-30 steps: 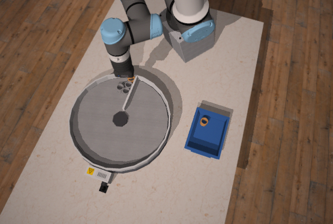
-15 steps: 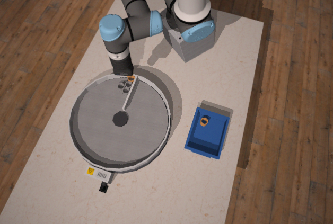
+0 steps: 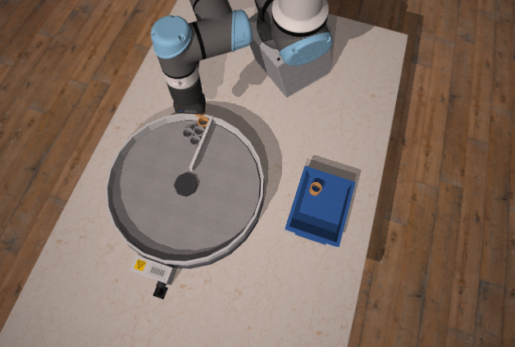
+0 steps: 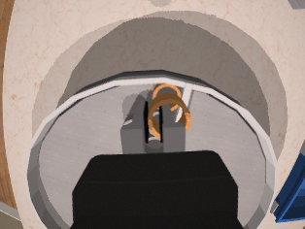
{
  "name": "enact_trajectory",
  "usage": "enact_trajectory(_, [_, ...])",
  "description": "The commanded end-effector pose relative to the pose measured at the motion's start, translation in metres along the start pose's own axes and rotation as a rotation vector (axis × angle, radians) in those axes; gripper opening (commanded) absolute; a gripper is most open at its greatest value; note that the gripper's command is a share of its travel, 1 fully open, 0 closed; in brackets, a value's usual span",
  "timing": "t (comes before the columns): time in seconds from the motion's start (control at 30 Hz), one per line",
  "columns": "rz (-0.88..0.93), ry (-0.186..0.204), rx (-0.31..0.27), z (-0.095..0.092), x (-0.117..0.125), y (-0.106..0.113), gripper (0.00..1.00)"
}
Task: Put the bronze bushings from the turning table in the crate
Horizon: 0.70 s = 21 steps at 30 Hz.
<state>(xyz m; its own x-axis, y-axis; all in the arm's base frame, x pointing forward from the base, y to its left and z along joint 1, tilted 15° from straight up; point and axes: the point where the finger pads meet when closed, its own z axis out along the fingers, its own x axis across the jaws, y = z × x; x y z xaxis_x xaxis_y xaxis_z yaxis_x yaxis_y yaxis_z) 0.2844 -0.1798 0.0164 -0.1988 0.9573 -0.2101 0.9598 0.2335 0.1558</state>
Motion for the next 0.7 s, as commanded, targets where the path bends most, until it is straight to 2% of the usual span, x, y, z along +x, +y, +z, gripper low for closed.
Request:
enact_trajectory(0.0, [0.000, -0.001, 0.000, 0.000, 0.008, 0.008, 0.00])
enact_trajectory(0.13, [0.000, -0.001, 0.000, 0.000, 0.044, 0.037, 0.00])
enact_trajectory(0.53, [0.000, -0.001, 0.000, 0.000, 0.044, 0.037, 0.00])
enact_trajectory(0.67, [-0.002, 0.001, -0.002, -0.001, 0.078, 0.066, 0.00])
